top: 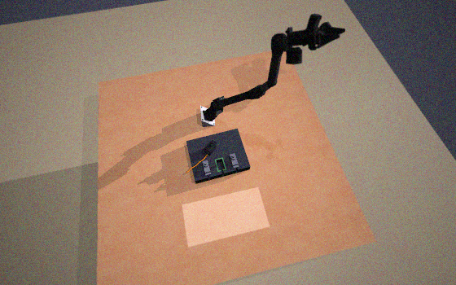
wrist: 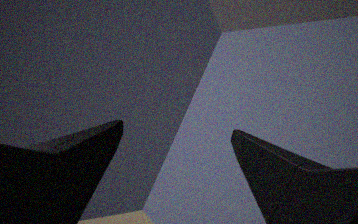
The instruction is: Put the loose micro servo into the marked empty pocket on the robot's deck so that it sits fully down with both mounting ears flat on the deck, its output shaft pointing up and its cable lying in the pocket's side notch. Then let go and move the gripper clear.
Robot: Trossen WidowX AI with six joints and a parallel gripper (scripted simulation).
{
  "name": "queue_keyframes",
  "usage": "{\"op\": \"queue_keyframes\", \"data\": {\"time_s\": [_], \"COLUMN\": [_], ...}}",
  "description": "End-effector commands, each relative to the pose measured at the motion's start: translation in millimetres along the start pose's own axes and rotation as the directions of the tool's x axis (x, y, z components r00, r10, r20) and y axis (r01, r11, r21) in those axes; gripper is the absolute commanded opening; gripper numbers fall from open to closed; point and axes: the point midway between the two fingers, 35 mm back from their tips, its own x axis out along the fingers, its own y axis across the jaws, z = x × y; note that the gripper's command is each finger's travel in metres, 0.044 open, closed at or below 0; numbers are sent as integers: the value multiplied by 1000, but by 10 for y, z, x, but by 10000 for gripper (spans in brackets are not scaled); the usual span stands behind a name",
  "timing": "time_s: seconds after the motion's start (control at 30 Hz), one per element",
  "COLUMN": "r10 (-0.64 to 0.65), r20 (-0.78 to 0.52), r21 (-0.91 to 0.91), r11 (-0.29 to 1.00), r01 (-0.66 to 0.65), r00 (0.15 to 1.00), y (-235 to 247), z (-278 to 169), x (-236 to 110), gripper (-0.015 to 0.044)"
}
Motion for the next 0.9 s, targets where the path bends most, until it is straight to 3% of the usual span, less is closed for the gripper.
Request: {"op": "queue_keyframes", "data": {"time_s": [0.0, 0.87], "r10": [1, 74], "r20": [1, 109], "r21": [2, 233], "r11": [1000, 968], "r01": [-1, -98], "r00": [1000, 991], "y": [1, 13], "z": [4, 361], "x": [-1, -146], "gripper": [426, 440]}}
